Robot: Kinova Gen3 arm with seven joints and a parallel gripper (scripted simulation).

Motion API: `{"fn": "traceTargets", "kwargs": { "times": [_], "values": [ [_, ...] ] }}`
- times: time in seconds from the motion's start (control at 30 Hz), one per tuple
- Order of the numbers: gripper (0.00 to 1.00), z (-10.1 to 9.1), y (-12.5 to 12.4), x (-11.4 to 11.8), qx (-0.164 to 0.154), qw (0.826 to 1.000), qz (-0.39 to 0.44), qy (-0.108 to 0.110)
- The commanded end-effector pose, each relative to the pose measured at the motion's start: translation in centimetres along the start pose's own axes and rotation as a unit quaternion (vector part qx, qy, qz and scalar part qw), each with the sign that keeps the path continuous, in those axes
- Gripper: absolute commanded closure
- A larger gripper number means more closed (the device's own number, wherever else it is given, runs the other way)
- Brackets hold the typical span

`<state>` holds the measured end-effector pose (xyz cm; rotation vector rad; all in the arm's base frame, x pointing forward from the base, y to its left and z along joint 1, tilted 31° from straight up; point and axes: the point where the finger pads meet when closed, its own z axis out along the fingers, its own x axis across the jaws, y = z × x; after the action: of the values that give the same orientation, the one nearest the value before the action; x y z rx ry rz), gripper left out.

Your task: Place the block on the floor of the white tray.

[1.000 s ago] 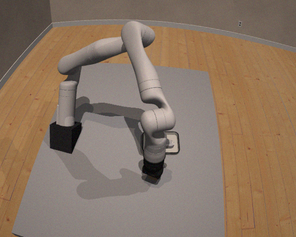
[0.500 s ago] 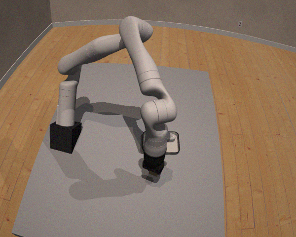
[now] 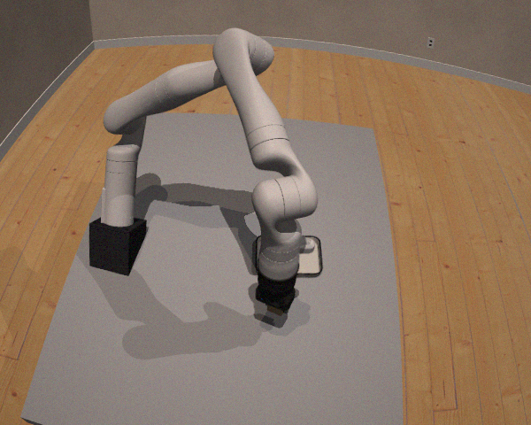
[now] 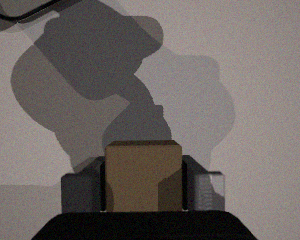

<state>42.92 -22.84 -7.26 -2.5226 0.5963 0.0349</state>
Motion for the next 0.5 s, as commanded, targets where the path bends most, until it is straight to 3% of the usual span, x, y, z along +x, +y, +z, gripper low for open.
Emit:
{"fn": "traceTargets", "kwargs": {
  "times": [0.0,0.23,0.33,0.47],
  "values": [
    [1.0,-0.1,0.0,0.1,0.0,1.0,0.0,0.001],
    [1.0,-0.1,-0.6,-0.1,0.0,1.0,0.0,0.001],
    [1.0,-0.1,-3.5,-1.0,0.0,1.0,0.0,0.001],
    [1.0,-0.1,-9.5,-2.9,0.0,1.0,0.0,0.0]
  ]
}}
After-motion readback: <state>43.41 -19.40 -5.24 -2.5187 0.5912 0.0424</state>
